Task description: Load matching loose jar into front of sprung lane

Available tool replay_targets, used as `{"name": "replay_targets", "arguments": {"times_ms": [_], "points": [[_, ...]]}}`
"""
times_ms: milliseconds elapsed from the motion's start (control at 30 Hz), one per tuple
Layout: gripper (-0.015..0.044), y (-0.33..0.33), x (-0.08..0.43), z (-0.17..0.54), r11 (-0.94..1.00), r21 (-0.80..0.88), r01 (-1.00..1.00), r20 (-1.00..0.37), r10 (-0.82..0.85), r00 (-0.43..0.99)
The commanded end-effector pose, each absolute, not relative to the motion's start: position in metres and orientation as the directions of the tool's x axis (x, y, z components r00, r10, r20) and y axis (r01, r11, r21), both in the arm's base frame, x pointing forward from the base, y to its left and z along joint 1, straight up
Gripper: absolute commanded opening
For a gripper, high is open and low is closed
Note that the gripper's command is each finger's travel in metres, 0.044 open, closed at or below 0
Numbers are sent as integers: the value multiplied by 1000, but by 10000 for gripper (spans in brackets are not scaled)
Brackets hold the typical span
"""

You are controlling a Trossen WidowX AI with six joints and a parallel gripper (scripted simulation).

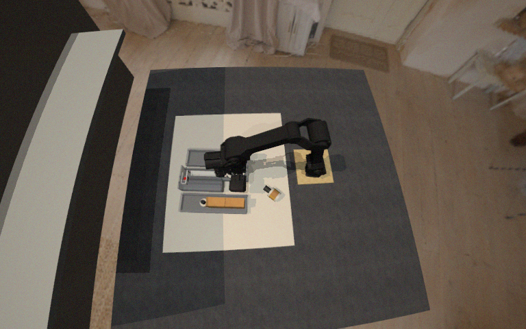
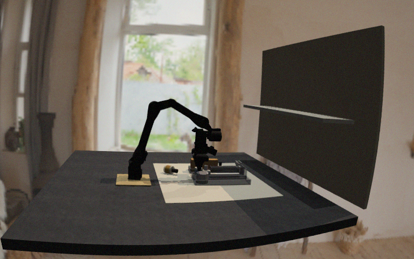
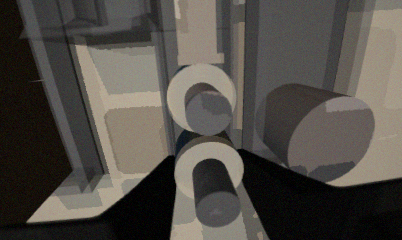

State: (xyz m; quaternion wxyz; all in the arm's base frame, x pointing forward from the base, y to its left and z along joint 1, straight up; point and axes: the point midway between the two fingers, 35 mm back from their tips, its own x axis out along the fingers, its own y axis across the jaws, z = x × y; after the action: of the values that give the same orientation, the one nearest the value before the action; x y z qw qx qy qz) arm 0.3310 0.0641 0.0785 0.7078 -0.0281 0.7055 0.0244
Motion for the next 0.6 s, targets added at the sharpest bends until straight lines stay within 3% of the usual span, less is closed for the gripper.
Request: {"name": "replay_targets", "arguments": {"times_ms": [0, 567], "points": [[0, 65, 336, 77, 997, 0, -80, -1000, 2, 27], [0, 65, 335, 72, 997, 0, -80, -1000, 2, 27]]}}
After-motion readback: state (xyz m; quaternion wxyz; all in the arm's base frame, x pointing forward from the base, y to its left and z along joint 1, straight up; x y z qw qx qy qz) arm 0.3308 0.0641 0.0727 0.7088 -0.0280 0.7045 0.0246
